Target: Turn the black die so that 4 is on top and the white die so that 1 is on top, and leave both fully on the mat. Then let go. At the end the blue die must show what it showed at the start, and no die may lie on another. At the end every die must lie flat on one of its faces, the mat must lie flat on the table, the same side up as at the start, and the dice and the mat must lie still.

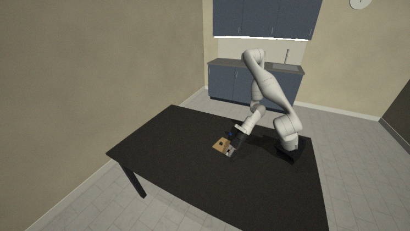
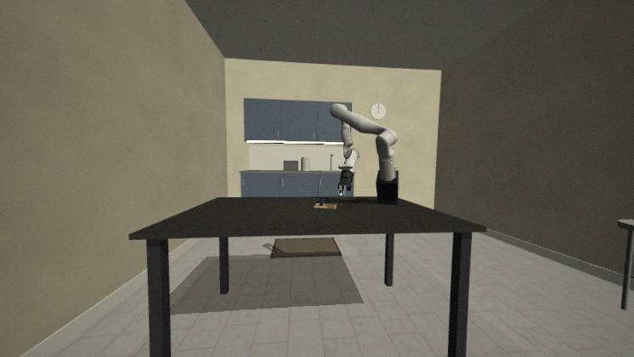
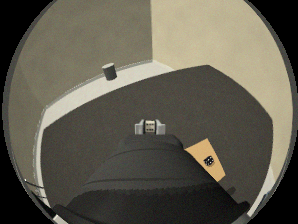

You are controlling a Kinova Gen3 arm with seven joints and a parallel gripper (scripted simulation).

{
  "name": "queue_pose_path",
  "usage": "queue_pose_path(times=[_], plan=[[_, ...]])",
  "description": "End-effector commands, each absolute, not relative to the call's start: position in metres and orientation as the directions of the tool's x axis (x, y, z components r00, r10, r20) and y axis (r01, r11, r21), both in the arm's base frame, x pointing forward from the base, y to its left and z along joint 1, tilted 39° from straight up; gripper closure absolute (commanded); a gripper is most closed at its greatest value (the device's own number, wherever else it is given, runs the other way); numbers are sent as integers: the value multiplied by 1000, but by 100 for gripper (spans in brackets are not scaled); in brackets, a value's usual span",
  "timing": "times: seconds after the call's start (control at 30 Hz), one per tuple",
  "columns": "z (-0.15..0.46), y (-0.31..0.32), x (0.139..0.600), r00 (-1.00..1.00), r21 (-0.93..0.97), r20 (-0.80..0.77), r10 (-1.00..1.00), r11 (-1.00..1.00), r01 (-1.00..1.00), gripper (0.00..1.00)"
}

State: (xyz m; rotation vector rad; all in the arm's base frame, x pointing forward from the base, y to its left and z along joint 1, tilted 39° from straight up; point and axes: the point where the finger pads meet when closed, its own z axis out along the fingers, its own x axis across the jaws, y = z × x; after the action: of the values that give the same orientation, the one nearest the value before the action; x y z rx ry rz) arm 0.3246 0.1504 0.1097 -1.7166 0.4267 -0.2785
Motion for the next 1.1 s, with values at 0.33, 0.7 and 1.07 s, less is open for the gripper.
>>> queue_pose_path(times=[0.33,0.7,1.07], plan=[[114,157,316,857,-996,-77,-509,79,-43,60],[115,157,315,851,-995,-72,-520,98,-25,60],[104,165,319,851,-995,-72,-521,98,-25,60]])
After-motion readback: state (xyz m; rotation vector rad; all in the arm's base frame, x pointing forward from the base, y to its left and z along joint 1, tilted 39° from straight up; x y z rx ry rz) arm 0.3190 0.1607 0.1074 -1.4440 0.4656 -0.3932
